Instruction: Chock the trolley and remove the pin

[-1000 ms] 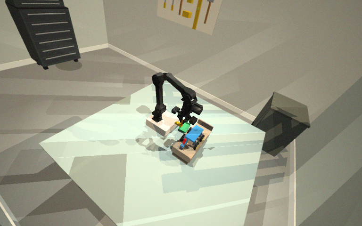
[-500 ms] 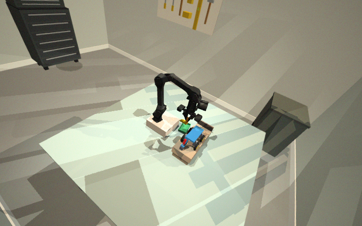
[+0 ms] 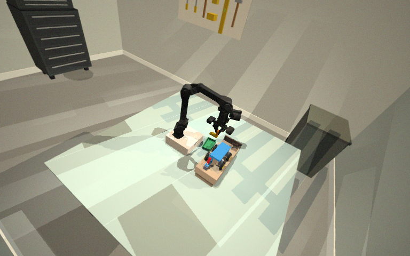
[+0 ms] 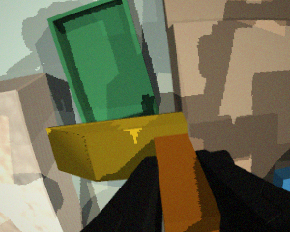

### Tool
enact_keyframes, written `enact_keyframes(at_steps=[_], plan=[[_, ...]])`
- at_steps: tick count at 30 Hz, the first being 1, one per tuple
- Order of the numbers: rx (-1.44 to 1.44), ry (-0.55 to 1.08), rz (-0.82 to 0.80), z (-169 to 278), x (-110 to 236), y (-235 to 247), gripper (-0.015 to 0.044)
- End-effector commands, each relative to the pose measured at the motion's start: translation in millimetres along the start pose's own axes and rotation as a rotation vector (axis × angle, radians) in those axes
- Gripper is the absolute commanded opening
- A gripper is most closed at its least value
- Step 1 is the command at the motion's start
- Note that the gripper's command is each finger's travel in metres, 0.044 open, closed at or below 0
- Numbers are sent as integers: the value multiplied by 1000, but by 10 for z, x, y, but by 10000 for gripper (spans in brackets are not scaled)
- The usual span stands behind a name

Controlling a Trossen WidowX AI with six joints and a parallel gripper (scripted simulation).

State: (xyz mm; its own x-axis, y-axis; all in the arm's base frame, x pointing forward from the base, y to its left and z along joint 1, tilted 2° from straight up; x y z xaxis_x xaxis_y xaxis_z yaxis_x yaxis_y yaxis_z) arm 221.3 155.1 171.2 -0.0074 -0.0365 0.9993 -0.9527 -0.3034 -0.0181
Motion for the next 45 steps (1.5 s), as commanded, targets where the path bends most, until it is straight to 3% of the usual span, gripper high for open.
enact_keyframes(at_steps=[1,11,45], plan=[[-3,-6,-2,-166,-21,-56,0],[43,-5,-4,-419,-48,-137,0],[1256,58,-79,-495,-53,-155,0]])
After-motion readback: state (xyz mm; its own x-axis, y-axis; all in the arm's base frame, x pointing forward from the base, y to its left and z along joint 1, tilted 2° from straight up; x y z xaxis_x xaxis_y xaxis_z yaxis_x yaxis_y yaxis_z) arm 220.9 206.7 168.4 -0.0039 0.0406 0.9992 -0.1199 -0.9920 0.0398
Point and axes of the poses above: the point midway between the two fingers, 35 mm back from their tips, its own x axis back along the fingers, its own y axis across the jaws, z = x × y, the point moved 4 cm from there along x, back along the fingers, and after that the axes turned 8 degrees about x, right-handed, at the moved point
